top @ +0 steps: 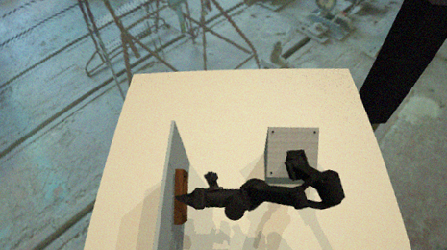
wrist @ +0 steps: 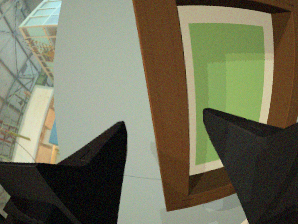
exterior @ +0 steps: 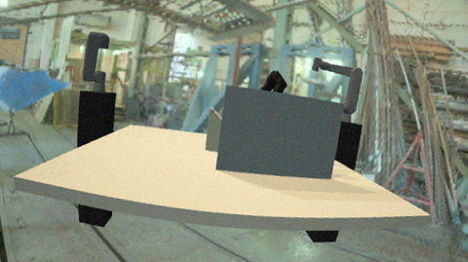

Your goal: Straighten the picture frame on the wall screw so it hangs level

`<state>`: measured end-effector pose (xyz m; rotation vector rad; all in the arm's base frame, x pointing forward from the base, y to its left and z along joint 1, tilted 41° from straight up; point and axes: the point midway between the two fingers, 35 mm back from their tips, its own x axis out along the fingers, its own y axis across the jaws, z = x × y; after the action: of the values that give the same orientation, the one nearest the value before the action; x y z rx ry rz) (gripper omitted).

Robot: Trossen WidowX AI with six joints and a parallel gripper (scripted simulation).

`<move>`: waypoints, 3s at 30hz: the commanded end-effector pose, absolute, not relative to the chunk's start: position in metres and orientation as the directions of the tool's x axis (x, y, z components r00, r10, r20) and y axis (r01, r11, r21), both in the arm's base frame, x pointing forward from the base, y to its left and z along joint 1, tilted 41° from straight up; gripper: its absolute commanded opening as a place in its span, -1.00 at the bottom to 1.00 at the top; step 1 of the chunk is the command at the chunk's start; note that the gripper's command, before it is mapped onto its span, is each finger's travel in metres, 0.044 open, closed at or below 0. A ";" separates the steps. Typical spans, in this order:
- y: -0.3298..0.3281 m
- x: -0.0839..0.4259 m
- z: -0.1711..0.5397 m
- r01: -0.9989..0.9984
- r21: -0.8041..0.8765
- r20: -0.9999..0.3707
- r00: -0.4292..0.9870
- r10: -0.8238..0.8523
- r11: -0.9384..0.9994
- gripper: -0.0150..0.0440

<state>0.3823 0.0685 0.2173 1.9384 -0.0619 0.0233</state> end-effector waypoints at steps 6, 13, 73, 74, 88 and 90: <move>0.069 0.383 0.217 -0.053 0.930 0.046 0.999 -0.026 -0.363 0.39; 0.070 0.383 0.217 -0.053 0.930 0.046 0.999 -0.026 -0.363 0.39; 0.068 0.382 0.222 -0.053 0.930 0.046 0.999 -0.026 -0.363 -0.49; 0.068 0.382 0.222 -0.053 0.930 0.046 0.999 -0.026 -0.363 -0.49; 0.066 0.382 0.222 -0.053 0.930 0.046 0.999 -0.026 -0.363 -0.49; 0.066 0.382 0.223 -0.053 0.930 0.046 0.999 -0.026 -0.363 -0.49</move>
<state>0.3824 0.0670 0.2212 1.9367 -0.0518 0.0240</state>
